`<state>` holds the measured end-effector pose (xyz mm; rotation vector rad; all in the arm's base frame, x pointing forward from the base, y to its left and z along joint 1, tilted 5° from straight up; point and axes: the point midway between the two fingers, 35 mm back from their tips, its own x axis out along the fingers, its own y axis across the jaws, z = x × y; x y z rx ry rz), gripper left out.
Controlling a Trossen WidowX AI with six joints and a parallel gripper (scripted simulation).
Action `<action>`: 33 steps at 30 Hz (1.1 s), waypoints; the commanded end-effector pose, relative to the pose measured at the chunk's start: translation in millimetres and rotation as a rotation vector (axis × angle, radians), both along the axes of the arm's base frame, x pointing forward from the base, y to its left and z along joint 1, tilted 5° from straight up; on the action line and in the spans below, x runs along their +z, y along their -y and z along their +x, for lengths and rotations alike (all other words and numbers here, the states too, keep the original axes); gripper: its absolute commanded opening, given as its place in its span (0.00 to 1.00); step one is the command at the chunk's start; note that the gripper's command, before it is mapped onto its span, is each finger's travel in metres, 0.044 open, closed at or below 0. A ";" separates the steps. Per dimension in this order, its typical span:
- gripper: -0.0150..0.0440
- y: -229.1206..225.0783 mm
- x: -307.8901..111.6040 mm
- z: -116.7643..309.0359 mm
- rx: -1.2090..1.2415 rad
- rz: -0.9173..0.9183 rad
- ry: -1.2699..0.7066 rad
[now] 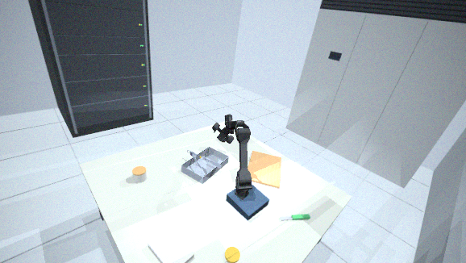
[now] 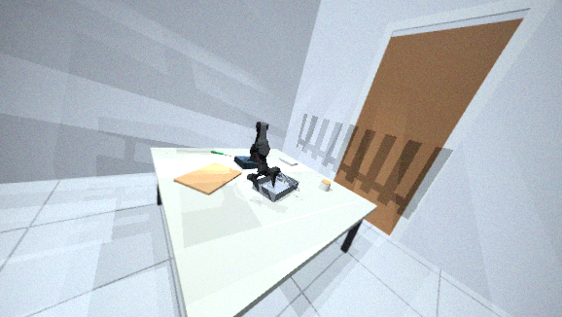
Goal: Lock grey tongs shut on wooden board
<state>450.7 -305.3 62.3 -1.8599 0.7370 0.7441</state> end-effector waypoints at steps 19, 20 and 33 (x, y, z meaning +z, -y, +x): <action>1.00 -259.6 28.4 -60.6 1.092 -0.165 -0.652; 1.00 -259.6 28.4 -60.6 1.092 -0.165 -0.652; 1.00 -267.3 28.7 -58.5 1.111 -0.165 -0.645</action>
